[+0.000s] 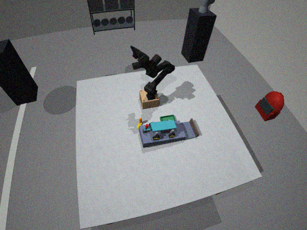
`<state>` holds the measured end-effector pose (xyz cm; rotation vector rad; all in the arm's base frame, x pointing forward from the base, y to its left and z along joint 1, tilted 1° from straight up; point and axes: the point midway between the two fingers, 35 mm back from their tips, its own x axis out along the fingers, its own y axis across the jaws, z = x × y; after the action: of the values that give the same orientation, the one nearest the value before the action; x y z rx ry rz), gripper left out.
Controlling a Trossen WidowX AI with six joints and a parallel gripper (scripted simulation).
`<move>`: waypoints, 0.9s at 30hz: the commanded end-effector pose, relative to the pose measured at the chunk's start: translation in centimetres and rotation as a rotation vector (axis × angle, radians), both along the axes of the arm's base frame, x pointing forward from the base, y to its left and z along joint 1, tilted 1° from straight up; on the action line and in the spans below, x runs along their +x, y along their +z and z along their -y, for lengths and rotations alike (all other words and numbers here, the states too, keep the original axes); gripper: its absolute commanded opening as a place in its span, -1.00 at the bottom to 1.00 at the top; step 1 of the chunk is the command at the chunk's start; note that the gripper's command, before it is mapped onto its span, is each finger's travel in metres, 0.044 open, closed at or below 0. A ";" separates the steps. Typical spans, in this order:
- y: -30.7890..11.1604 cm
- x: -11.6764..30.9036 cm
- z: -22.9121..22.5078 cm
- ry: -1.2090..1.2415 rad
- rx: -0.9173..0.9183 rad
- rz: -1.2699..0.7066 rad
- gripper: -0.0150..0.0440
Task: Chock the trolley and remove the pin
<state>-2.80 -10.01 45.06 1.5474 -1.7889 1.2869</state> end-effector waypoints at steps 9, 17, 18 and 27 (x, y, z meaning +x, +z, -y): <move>-0.7 3.6 4.2 -0.245 0.244 -0.369 0.15; -2.7 7.5 8.2 -0.477 0.427 -0.816 0.15; -3.0 8.0 8.7 -0.504 0.443 -0.875 0.15; -6.5 12.2 12.2 -0.725 0.511 -1.431 0.15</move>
<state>7.63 -20.85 40.11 1.2666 -1.5074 -0.4284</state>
